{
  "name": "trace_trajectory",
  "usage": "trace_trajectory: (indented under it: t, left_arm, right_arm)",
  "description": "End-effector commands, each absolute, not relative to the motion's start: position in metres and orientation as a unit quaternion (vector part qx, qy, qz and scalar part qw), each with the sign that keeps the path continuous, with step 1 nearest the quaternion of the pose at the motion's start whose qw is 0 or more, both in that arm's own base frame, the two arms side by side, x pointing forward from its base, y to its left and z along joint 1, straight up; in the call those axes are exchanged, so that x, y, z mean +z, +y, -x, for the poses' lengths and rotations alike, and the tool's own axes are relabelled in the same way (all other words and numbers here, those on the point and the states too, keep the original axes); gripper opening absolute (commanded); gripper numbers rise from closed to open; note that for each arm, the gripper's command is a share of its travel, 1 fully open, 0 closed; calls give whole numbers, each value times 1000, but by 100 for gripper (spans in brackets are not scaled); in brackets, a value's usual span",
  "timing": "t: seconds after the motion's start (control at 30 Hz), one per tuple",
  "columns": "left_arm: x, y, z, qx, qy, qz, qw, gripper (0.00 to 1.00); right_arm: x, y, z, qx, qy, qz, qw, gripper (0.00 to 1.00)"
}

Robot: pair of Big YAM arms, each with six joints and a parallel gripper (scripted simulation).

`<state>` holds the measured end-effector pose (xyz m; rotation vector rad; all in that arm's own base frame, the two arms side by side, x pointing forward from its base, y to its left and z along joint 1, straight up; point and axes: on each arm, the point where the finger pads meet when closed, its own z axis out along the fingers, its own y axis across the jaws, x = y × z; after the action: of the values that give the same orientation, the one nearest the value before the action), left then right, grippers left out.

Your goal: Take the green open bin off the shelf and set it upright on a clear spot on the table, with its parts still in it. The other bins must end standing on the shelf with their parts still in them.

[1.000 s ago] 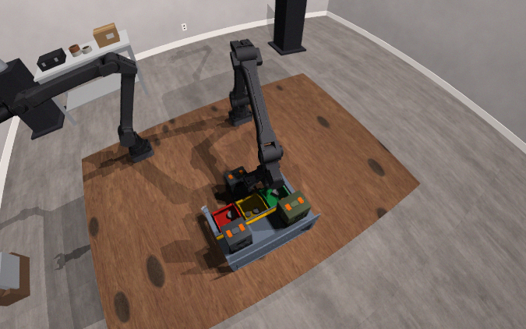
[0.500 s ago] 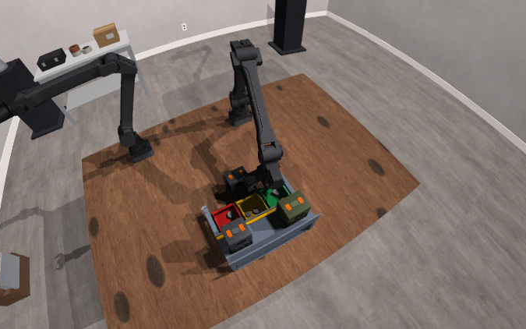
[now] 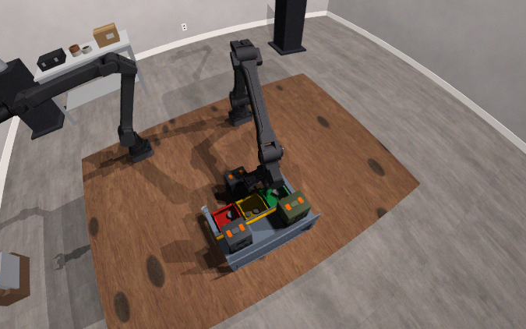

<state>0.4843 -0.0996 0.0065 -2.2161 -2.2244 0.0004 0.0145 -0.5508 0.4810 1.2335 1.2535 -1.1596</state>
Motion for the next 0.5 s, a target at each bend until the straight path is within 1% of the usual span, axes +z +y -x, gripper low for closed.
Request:
trace_trajectory:
  t: [0.0, 0.33, 0.37, 0.47]
  left_arm:
    - [29, -103, -511, -13, -708, 706, -24, 0]
    - [31, -103, -511, -14, -708, 706, -26, 0]
    - [17, -102, -505, -13, -711, 703, -17, 90]
    - [18, -102, -506, -13, -710, 703, -19, 90]
  right_arm:
    - [501, -545, -9, -496, 504, -496, 504, 100]
    - [501, -545, -9, -496, 504, -496, 504, 100]
    - [501, -545, -9, -496, 504, -496, 504, 100]
    - [501, -545, -9, -496, 504, -496, 504, 100]
